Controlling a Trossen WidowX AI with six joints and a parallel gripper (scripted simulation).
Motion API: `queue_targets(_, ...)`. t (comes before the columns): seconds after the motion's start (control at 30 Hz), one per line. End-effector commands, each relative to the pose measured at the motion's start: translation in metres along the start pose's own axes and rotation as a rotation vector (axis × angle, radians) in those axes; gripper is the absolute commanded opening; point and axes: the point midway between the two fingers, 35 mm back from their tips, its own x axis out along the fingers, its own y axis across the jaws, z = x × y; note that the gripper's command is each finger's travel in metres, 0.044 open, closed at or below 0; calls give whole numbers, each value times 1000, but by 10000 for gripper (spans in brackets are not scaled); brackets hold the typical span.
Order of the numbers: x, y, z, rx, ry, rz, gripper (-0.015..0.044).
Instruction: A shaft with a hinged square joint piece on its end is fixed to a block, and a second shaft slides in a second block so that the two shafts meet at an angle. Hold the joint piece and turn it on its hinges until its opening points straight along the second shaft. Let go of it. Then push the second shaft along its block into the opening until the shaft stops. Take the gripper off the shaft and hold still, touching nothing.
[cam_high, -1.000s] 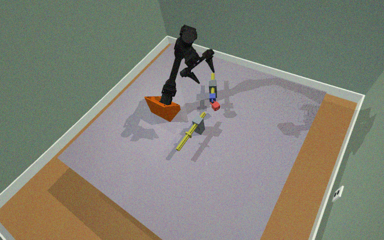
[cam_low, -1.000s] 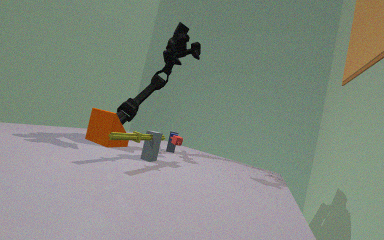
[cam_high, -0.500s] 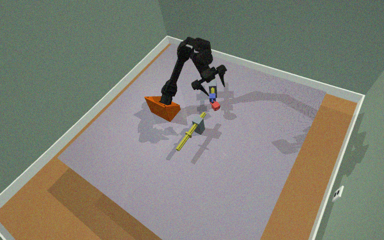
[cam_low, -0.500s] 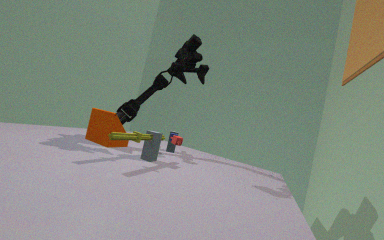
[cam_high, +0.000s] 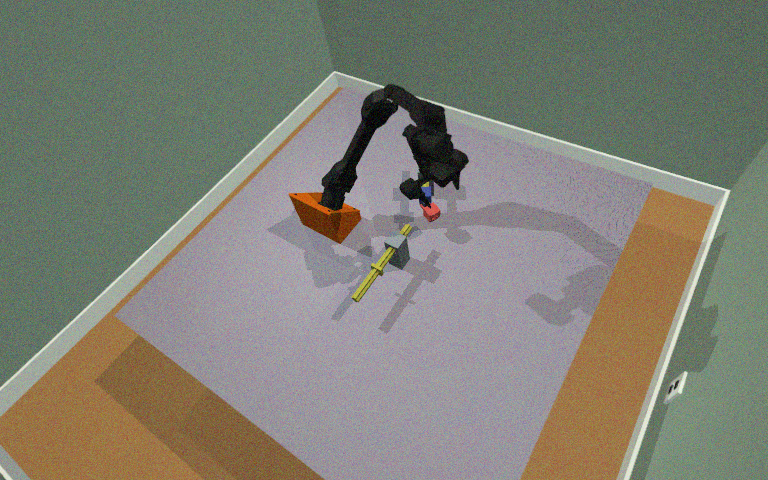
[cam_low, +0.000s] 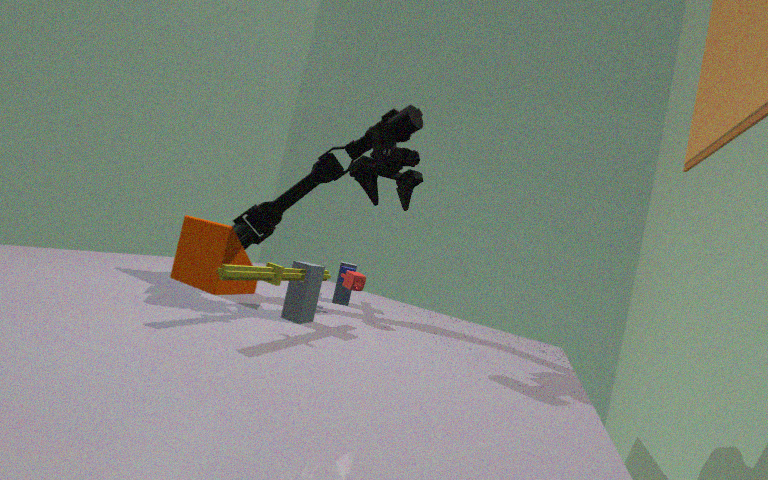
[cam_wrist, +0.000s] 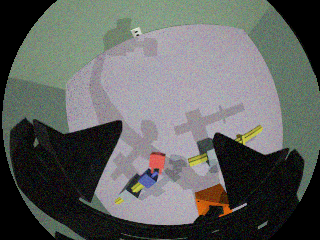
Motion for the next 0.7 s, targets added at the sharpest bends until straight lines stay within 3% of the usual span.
queue_targets(0.0,21,3,-10,-78,77,-16,440)
queue_targets(0.5,87,18,-52,-433,352,-30,440)
queue_targets(0.67,91,19,-56,-464,376,-29,440)
